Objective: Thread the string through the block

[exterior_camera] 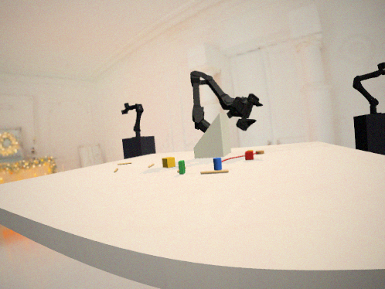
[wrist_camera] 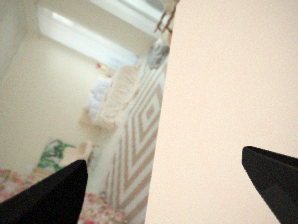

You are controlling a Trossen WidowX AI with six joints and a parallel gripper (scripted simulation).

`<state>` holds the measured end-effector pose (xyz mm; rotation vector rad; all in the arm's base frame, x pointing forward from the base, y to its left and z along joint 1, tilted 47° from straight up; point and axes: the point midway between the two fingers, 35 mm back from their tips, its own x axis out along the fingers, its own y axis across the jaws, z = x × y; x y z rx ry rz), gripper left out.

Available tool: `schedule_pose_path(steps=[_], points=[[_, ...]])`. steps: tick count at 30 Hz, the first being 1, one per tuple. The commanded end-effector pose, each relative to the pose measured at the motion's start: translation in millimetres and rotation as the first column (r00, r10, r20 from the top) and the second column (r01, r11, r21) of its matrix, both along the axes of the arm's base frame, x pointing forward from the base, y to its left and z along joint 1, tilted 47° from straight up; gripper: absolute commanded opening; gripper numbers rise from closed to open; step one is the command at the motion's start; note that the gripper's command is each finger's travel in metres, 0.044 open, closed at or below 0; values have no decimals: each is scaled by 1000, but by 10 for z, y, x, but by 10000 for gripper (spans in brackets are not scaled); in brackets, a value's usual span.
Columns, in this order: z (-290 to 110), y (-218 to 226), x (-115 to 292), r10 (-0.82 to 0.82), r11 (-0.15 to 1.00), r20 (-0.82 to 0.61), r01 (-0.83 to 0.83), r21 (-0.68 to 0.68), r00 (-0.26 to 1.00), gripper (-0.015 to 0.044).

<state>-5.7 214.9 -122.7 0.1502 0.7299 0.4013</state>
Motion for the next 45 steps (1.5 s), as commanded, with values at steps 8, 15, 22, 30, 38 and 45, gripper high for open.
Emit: schedule_pose_path(steps=[8, 15, 22, 30, 38, 45], points=[[-131, 65, 271, 134, 916, 108, -81, -394, 985, 440], [-300, 81, 737, 356, 475, -33, -212, -854, 934, 440], [-423, -27, 1227, 396, -107, -440, -436, -894, 806, 440], [-482, -188, 1574, 289, -437, -747, -612, -659, 599, 440], [-512, -394, 1868, 146, -650, -951, -698, -300, 273, 440], [-521, -609, 2093, 29, -753, -997, -658, 23, -68, 440]])
